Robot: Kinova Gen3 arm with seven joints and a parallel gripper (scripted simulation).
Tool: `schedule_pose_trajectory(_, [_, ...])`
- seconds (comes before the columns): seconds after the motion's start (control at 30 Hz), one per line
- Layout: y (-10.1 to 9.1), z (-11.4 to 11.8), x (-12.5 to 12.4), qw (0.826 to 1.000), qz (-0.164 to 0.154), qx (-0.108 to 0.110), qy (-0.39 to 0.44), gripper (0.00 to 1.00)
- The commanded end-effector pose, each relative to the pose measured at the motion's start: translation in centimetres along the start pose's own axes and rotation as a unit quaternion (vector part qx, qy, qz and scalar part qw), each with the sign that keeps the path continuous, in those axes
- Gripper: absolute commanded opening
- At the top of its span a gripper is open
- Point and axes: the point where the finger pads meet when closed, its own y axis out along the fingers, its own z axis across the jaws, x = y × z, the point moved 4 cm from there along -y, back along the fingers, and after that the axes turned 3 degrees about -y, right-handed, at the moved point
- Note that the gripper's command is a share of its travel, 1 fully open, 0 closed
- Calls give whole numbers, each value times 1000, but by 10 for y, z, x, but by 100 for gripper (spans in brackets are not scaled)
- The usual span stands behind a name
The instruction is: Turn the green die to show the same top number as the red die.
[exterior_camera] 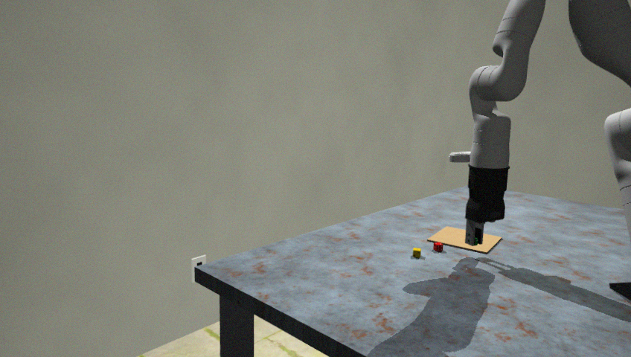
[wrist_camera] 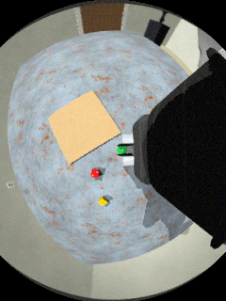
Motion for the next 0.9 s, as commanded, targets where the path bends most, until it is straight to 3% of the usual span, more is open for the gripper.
schedule_pose_trajectory(0.0, [-13, -6, 0, 1000, 1, -13, -1, 34])
schedule_pose_trajectory(0.3, [-44, -6, 0, 1000, 1, -13, -1, 34])
schedule_pose_trajectory(0.87, [-74, -5, 0, 1000, 1, -13, -1, 34])
